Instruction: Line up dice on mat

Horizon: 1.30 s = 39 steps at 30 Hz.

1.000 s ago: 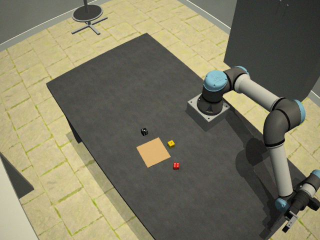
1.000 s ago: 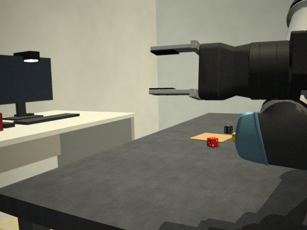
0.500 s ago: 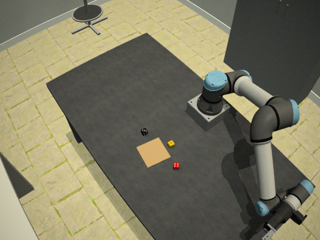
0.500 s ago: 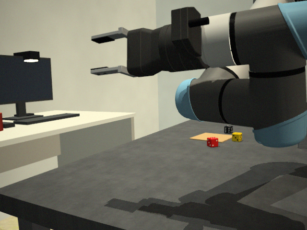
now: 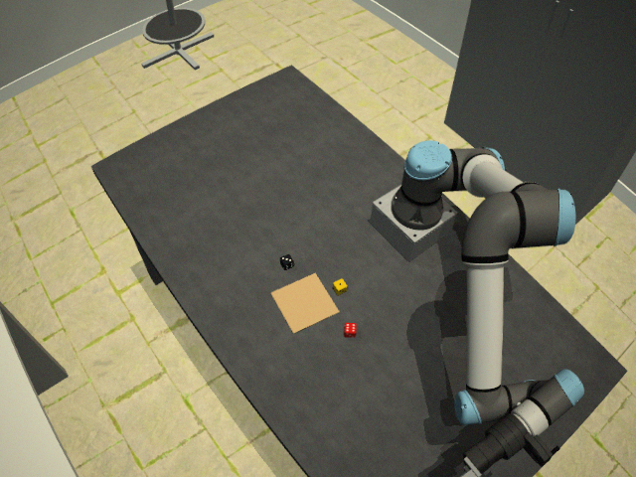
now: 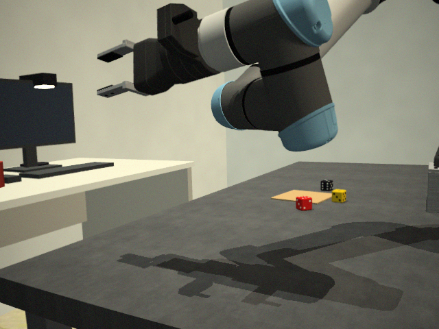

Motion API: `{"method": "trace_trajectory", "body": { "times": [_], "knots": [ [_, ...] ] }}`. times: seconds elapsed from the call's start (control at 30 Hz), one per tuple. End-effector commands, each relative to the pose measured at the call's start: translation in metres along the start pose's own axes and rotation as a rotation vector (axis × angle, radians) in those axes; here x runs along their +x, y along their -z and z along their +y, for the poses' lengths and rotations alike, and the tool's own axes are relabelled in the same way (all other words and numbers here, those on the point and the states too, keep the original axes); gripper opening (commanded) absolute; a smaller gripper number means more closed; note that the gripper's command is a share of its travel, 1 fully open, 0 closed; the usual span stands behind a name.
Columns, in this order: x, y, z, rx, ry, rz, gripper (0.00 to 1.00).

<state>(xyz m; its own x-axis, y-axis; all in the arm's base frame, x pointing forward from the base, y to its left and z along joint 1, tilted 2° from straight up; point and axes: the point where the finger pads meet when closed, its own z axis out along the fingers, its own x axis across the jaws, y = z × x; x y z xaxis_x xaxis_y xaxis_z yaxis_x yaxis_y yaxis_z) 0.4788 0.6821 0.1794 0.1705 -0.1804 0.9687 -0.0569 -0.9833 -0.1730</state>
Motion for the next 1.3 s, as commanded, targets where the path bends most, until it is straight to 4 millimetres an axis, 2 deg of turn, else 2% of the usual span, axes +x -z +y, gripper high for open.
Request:
{"method": "trace_trajectory", "body": {
  "times": [0.0,0.1,0.2,0.23,0.27,0.3,0.33,0.37,0.43,0.47,0.5,0.53,0.57,0.67,0.77,0.8,0.83,0.87,0.9,0.93,1.0,1.03,1.07,1.1,1.13,1.23,1.27],
  "knots": [
    [0.025,-0.058,0.042,-0.063,-0.035,-0.048,1.0],
    [0.025,-0.058,0.042,-0.063,-0.035,-0.048,1.0],
    [0.043,-0.1,0.082,-0.117,-0.068,-0.089,1.0],
    [0.043,-0.1,0.082,-0.117,-0.068,-0.089,1.0],
    [0.048,-0.113,0.097,-0.137,-0.08,-0.104,1.0],
    [0.048,-0.113,0.097,-0.137,-0.08,-0.104,1.0],
    [0.053,-0.126,0.112,-0.157,-0.094,-0.119,1.0],
    [0.053,-0.126,0.112,-0.157,-0.094,-0.119,1.0],
    [0.063,-0.15,0.145,-0.199,-0.123,-0.149,1.0],
    [0.063,-0.15,0.145,-0.199,-0.123,-0.149,1.0],
    [0.068,-0.16,0.162,-0.221,-0.139,-0.165,1.0],
    [0.068,-0.16,0.162,-0.221,-0.139,-0.165,1.0],
    [0.072,-0.171,0.18,-0.244,-0.156,-0.18,1.0],
    [0.072,-0.171,0.18,-0.244,-0.156,-0.18,1.0],
    [0.083,-0.197,0.236,-0.315,-0.213,-0.228,1.0],
    [0.083,-0.197,0.236,-0.315,-0.213,-0.228,1.0],
    [0.087,-0.204,0.256,-0.341,-0.234,-0.244,1.0],
    [0.087,-0.204,0.256,-0.341,-0.234,-0.244,1.0],
    [0.09,-0.21,0.275,-0.366,-0.255,-0.26,1.0],
    [0.09,-0.21,0.275,-0.366,-0.255,-0.26,1.0],
    [0.095,-0.22,0.315,-0.419,-0.301,-0.291,1.0],
    [0.095,-0.22,0.315,-0.419,-0.301,-0.291,1.0],
    [0.097,-0.223,0.336,-0.446,-0.326,-0.306,1.0],
    [0.097,-0.223,0.336,-0.446,-0.326,-0.306,1.0],
    [0.099,-0.226,0.356,-0.473,-0.351,-0.322,1.0],
    [0.099,-0.226,0.356,-0.473,-0.351,-0.322,1.0],
    [0.1,-0.228,0.376,-0.501,-0.377,-0.336,1.0]
  ]
}}
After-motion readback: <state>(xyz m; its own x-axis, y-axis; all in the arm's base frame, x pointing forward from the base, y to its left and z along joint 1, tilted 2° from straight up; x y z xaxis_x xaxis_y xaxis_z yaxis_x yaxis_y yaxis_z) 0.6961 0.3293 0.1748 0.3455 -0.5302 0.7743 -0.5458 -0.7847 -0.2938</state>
